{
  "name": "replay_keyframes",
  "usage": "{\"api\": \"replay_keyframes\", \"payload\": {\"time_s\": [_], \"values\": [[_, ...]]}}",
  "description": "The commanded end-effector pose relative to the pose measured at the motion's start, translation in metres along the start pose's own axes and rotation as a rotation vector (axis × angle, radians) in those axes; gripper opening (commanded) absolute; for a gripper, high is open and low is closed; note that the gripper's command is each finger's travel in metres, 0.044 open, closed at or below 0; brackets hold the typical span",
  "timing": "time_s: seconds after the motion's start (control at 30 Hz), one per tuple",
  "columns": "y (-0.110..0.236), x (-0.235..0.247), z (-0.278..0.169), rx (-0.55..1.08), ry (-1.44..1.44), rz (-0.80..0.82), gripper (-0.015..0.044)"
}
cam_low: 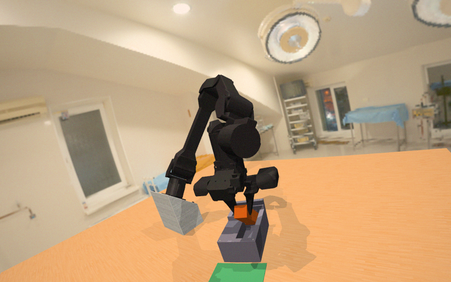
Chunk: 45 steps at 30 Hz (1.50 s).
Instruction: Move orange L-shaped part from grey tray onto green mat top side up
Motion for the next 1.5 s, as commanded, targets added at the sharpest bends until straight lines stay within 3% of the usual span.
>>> {"api": "replay_keyframes", "payload": {"time_s": [0.0,1.03,1.47], "values": [[0.01,0.001,-0.001,-0.001,0.006,0.006,0.0],[0.06,0.001,-0.001,-0.002,0.005,0.004,0.0],[0.061,0.0,0.01,-0.003,0.005,0.004,0.0]]}}
Point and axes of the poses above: the point midway between the two fingers, 35 mm back from their tips, its own y axis back along the fingers, its own x axis across the jaws, z = x × y, the point moved 10 cm from there along y, back along the fingers, and after that the axes turned 2 degrees about y, right-handed, at the moved point
